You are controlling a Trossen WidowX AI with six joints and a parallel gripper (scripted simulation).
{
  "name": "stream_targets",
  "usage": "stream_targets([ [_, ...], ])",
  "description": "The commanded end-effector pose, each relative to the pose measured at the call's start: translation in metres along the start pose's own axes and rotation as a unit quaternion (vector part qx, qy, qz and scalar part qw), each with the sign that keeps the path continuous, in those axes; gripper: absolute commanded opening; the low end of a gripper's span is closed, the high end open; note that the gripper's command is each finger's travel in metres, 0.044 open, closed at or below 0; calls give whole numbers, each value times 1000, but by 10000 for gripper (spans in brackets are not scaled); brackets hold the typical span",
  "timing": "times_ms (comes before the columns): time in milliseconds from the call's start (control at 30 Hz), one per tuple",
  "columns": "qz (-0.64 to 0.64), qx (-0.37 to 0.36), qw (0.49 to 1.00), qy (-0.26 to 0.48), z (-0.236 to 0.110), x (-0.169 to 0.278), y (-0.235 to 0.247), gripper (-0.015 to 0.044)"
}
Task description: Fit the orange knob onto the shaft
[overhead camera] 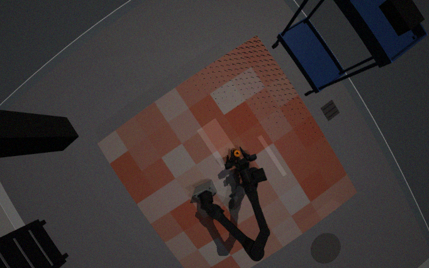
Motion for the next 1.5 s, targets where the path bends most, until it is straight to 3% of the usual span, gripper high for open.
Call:
stream_targets([
  [0, 0, 0, 1000, -2, 0, 0, 0, 260],
  [233, 0, 0, 1000, -2, 0, 0, 0, 260],
  [467, 0, 0, 1000, -2, 0, 0, 0, 440],
  [767, 0, 0, 1000, -2, -1, -3, 0, 440],
  [967, 0, 0, 1000, -2, -30, -73, 3, 440],
  [1167, 3, -2, 1000, 3, -30, -75, 4, 440],
  [1467, 64, -53, 947, 310, -12, -83, 9, 440],
])
Point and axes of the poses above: the point midway between the two fingers, 35 mm back from their tips, its own z axis out along the fingers, its own y axis across the jaws, x = y × z, the point moved 2 cm from there along -z, back along the fingers, and after that the axes turned 3 degrees about z, right-handed, at the moved point
